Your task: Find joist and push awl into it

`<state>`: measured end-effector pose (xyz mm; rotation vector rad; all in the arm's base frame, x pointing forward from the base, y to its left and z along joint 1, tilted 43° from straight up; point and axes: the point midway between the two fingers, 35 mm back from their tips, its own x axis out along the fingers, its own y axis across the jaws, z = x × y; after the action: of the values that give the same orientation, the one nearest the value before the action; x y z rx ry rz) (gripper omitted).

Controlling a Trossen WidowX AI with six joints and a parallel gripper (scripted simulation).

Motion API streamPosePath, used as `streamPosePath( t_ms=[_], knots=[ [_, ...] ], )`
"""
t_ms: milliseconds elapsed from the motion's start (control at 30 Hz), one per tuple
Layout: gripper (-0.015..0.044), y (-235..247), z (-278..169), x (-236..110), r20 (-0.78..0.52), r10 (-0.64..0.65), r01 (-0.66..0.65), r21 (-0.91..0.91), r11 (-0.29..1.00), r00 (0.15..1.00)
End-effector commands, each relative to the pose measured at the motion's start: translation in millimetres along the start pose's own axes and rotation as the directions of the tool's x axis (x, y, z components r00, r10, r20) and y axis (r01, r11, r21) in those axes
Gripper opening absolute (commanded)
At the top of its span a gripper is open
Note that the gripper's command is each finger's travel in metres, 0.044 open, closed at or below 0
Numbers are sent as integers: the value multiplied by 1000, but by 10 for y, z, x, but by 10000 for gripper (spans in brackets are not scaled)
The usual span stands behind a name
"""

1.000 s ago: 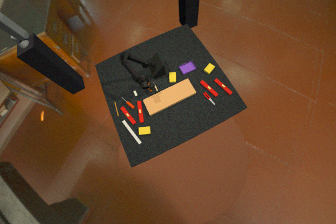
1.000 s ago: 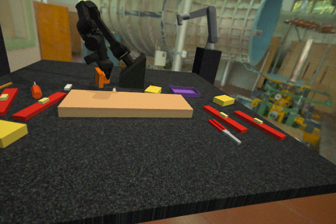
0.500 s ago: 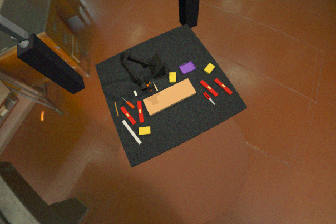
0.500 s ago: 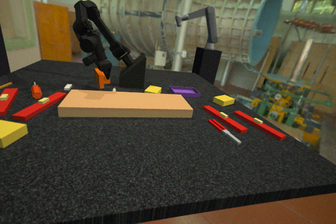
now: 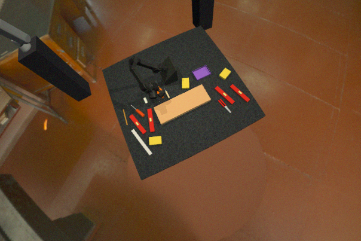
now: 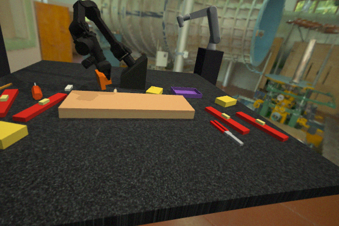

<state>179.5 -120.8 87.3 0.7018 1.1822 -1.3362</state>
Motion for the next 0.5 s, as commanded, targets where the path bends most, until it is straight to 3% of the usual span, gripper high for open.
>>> streamPosePath(
  t_ms=[0,467],
  knots=[
    [0,16,2,-16,-26,7,-7,-8,1000,1000],
    [0,15,31,-14,-133,4,-6,-10,1000,991]
  ],
)
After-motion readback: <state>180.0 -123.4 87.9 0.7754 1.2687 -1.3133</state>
